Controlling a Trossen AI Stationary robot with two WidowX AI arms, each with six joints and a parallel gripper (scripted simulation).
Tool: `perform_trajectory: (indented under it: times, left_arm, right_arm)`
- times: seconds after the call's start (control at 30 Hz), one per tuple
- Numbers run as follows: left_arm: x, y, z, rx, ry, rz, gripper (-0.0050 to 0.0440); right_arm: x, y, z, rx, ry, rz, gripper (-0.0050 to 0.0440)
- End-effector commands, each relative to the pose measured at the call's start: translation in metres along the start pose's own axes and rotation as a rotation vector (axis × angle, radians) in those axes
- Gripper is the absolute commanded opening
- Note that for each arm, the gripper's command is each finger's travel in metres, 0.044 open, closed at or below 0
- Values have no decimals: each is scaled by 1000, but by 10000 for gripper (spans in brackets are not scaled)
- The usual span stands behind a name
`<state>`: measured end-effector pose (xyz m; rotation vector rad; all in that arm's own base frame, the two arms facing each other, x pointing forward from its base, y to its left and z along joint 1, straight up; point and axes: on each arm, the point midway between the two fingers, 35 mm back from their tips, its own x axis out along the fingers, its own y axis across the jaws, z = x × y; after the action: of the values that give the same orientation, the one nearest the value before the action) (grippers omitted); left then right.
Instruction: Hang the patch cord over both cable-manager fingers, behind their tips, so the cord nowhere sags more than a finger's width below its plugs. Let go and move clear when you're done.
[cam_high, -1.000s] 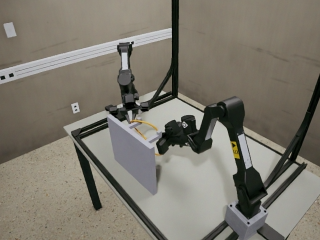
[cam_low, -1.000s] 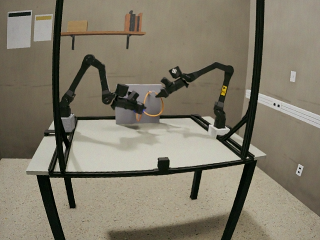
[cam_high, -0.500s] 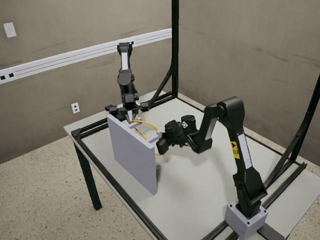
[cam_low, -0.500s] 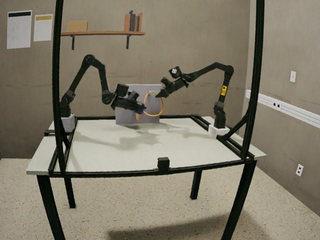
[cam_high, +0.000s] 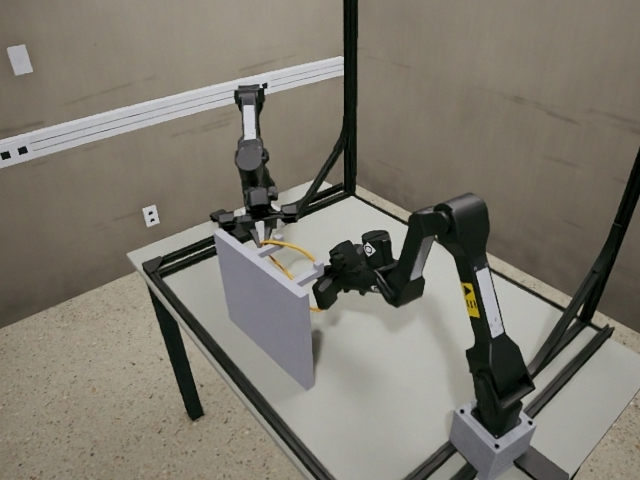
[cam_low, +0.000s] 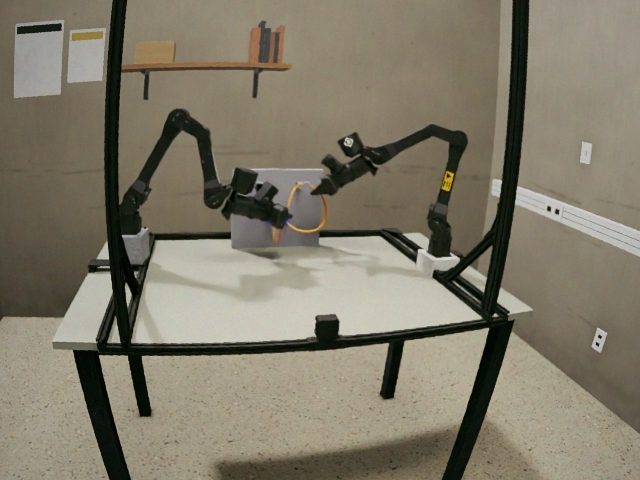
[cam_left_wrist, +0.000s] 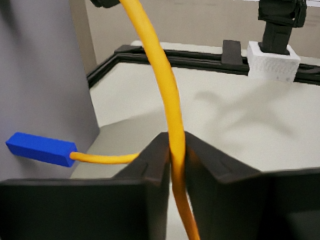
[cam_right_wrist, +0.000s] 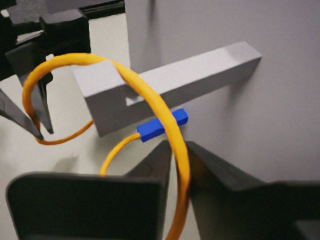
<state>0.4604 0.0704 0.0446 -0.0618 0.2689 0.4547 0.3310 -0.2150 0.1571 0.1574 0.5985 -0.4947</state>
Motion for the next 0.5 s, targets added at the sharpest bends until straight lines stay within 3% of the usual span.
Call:
perform_trajectory:
  times: [0.0, 0.47]
  left_arm:
    - [-1, -2, 17, -21, -34, -3, 25]
    - [0, -3, 18, -26, -28, -2, 25]
  right_arm:
    - [-4, 0, 9, -3, -27, -2, 40]
    - [-4, 0, 9, -3, -27, -2, 40]
